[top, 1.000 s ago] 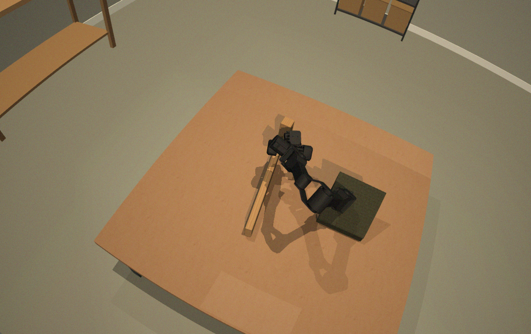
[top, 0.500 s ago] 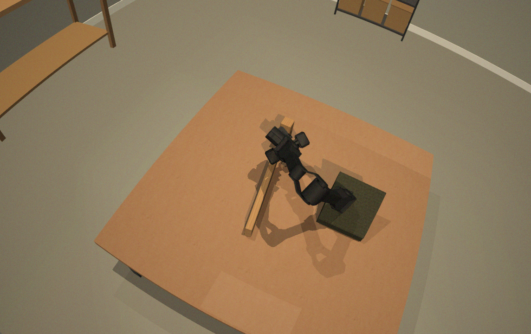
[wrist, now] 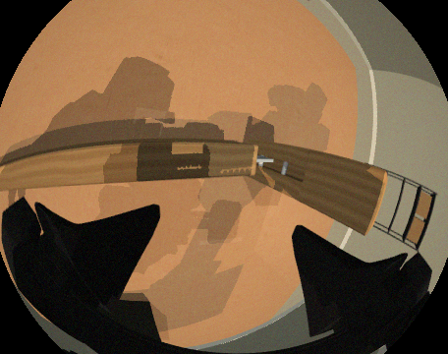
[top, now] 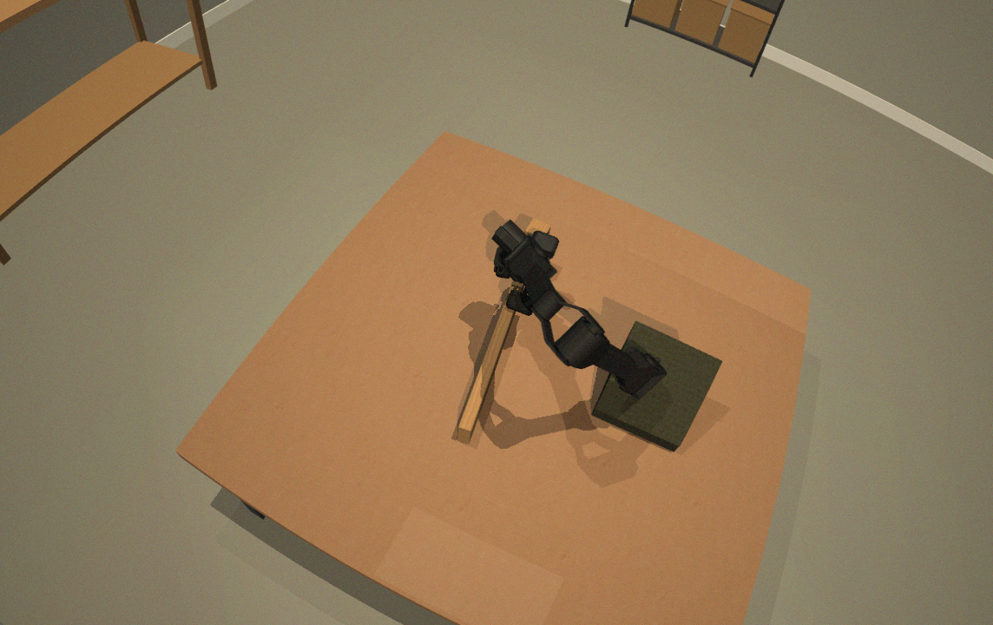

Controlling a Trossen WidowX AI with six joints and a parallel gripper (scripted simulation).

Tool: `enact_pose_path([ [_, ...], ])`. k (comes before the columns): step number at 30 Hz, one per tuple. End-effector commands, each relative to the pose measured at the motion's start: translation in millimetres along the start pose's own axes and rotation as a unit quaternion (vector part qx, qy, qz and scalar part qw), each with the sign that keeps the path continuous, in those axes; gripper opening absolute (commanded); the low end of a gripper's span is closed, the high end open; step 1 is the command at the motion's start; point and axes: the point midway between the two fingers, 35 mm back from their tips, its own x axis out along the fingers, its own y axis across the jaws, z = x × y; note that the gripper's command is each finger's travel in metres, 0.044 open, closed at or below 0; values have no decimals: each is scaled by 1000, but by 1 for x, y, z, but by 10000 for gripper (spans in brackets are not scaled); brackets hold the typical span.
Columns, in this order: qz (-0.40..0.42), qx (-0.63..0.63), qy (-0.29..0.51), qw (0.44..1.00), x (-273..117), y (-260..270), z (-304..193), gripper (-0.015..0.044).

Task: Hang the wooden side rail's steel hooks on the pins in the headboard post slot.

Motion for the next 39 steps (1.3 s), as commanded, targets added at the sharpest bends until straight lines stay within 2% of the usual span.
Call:
enact_pose_path([
  [1,112,-349,-14,930,-11,1,15,440],
  [10,165,-516,-62,838,-20,3,23,440],
  [22,192,-697,-156,673,-33,4,33,440],
  [39,192,-704,-160,665,-34,4,33,440],
])
